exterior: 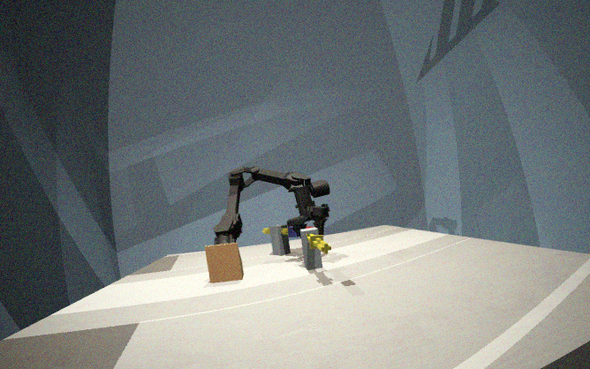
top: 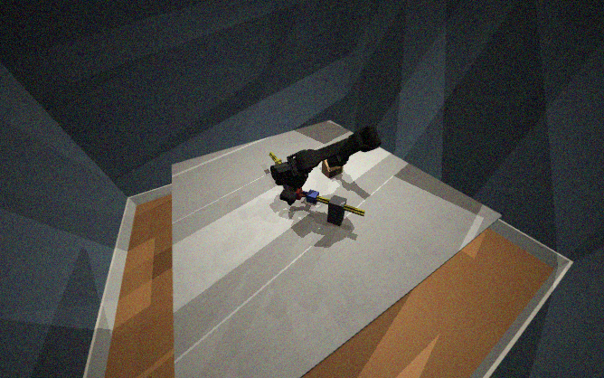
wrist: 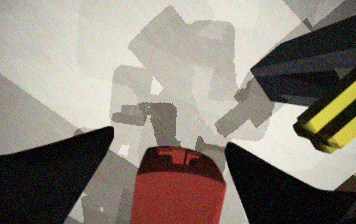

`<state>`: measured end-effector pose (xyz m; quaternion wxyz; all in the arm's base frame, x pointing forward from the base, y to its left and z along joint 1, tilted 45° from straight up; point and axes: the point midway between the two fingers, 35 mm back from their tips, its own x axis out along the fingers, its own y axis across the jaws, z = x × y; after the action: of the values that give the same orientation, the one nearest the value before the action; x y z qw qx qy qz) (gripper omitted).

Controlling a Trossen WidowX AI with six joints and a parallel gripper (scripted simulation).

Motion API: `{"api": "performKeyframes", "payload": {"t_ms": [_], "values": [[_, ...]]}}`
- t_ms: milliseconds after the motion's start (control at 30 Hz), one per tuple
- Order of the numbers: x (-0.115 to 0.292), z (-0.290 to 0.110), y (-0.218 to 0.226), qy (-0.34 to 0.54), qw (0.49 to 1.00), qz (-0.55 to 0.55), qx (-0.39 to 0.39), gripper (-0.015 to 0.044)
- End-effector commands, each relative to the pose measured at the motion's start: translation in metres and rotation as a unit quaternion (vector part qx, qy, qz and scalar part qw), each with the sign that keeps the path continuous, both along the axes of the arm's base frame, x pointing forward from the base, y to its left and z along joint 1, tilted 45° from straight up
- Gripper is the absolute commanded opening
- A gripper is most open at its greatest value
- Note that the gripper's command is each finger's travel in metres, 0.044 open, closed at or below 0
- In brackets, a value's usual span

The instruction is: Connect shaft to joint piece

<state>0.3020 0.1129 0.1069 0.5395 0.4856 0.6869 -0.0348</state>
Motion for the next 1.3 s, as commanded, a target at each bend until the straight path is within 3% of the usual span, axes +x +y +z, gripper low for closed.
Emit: {"api": "performKeyframes", "payload": {"t_ms": [0, 67, 400, 1267], "values": [[-0.0035, -0.0087, 0.0049, 0.008, 1.0, 0.001, -0.001, 0.044], [-0.0036, -0.0089, 0.005, 0.008, 1.0, 0.001, -0.001, 0.044], [-0.0036, -0.0089, 0.005, 0.008, 1.0, 0.001, -0.001, 0.0182], [-0.0036, -0.0089, 0.005, 0.008, 1.0, 0.001, -0.001, 0.0182]]}}
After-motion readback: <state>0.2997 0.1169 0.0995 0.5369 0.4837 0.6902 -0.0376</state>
